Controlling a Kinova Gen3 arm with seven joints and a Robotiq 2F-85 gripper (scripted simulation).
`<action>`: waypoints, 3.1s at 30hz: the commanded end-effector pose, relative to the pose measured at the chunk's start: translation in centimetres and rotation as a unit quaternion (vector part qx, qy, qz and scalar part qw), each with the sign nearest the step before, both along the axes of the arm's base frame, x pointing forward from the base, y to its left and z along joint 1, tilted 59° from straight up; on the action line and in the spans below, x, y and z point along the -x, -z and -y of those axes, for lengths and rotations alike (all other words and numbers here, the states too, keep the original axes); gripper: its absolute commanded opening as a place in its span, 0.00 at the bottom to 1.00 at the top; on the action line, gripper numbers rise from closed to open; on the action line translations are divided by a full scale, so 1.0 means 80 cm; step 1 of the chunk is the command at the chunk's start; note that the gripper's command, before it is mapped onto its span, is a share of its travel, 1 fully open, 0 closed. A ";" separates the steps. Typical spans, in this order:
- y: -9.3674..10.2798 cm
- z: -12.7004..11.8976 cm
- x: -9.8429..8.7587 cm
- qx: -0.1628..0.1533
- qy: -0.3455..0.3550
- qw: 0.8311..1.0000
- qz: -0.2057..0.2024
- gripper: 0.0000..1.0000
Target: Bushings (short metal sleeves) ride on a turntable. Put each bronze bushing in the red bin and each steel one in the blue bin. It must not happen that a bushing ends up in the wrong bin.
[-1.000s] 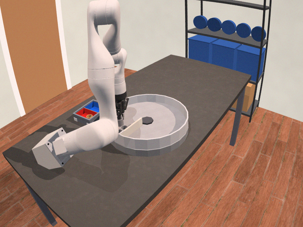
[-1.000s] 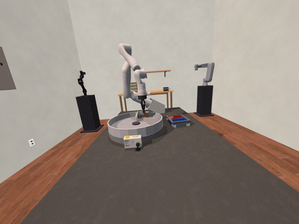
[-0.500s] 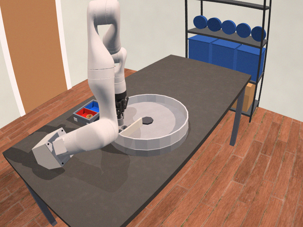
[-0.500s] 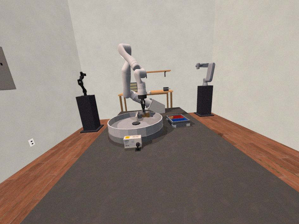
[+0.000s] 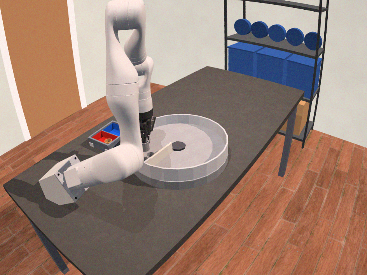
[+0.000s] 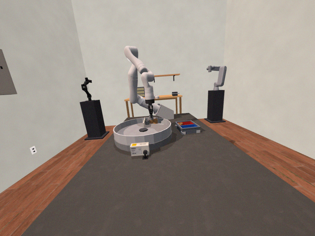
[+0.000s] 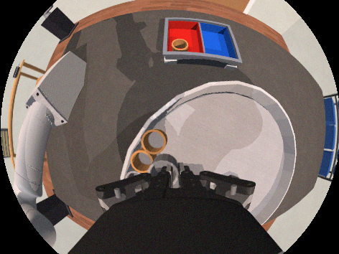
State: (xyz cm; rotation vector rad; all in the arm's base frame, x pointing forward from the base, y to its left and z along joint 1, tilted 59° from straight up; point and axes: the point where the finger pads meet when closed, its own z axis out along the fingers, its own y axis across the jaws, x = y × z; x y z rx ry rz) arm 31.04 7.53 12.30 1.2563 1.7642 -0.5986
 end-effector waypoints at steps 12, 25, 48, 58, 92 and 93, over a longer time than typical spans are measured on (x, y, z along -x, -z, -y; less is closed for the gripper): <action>-0.003 -0.006 0.002 -0.001 -0.001 1.000 0.000 0.00; -0.016 -0.026 0.012 -0.001 -0.001 1.000 0.000 0.00; -0.016 -0.072 0.017 -0.001 -0.001 1.000 0.000 0.00; 0.033 -0.114 -0.004 -0.001 -0.001 1.000 0.000 0.00; 0.210 -0.267 -0.079 -0.001 -0.001 1.000 0.000 0.00; 0.210 -0.267 -0.079 -0.001 -0.001 1.000 0.000 0.00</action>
